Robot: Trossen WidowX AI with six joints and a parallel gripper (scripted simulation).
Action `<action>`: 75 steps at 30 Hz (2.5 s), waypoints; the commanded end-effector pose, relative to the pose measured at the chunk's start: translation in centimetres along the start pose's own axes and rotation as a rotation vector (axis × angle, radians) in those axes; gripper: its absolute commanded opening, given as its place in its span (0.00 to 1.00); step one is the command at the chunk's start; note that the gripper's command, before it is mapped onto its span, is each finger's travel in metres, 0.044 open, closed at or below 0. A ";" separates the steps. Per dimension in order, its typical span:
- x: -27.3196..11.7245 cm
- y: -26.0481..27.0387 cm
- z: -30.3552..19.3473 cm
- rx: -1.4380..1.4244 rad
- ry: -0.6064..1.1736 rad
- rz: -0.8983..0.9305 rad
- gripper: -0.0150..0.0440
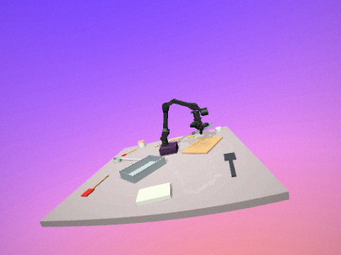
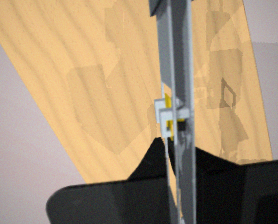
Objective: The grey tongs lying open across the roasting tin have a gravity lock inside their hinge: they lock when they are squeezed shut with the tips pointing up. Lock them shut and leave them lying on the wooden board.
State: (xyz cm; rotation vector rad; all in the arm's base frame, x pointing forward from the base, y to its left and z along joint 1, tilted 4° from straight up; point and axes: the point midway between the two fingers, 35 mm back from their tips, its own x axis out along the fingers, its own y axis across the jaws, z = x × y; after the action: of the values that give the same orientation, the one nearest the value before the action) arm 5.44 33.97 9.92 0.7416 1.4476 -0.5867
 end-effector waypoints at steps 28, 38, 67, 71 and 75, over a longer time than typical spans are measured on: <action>5.1 -0.2 0.3 0.003 -0.005 -0.003 0.00; 5.8 -0.2 0.3 0.006 -0.004 -0.003 0.04; 3.6 -0.1 3.7 0.006 -0.006 -0.004 1.00; 0.5 -0.9 8.8 0.003 -0.007 0.004 1.00; -2.1 -3.3 14.1 0.002 -0.014 -0.004 1.00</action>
State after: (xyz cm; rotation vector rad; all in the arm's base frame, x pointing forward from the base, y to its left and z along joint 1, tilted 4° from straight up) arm 11.61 24.97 10.33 0.7526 1.4291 -0.5833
